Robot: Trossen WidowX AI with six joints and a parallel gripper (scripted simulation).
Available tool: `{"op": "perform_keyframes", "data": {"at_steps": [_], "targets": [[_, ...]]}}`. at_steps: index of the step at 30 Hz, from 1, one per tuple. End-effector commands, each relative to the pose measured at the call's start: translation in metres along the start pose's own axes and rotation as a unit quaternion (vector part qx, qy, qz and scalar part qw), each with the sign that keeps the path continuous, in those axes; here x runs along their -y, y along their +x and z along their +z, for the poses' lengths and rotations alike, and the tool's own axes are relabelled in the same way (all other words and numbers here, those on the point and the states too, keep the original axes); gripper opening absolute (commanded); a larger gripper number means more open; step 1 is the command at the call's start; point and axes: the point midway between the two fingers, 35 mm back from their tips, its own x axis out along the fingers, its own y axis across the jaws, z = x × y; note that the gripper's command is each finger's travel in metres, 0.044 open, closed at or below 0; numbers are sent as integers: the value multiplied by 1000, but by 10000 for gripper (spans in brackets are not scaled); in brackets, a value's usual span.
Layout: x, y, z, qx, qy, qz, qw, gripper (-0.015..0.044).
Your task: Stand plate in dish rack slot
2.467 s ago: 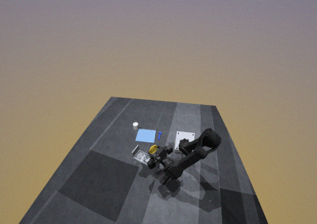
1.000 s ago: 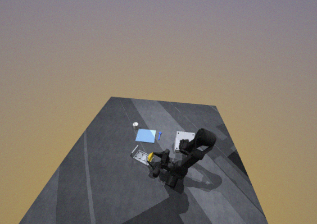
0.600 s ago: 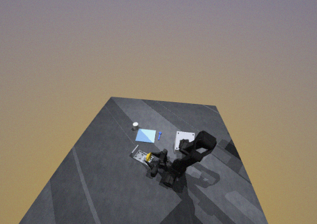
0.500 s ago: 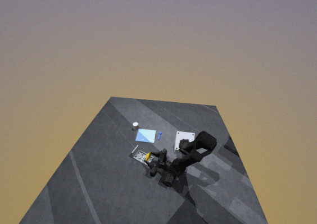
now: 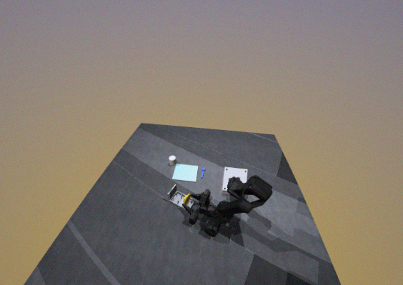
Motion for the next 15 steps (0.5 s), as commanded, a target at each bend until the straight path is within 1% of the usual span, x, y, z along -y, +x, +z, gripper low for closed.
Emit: {"op": "perform_keyframes", "data": {"at_steps": [1,12,15], "targets": [[0,0,-4,3,2,0,1000,0],[0,0,0,0,0,0,1000,0],[0,0,-1,0,0,0,1000,79]]}}
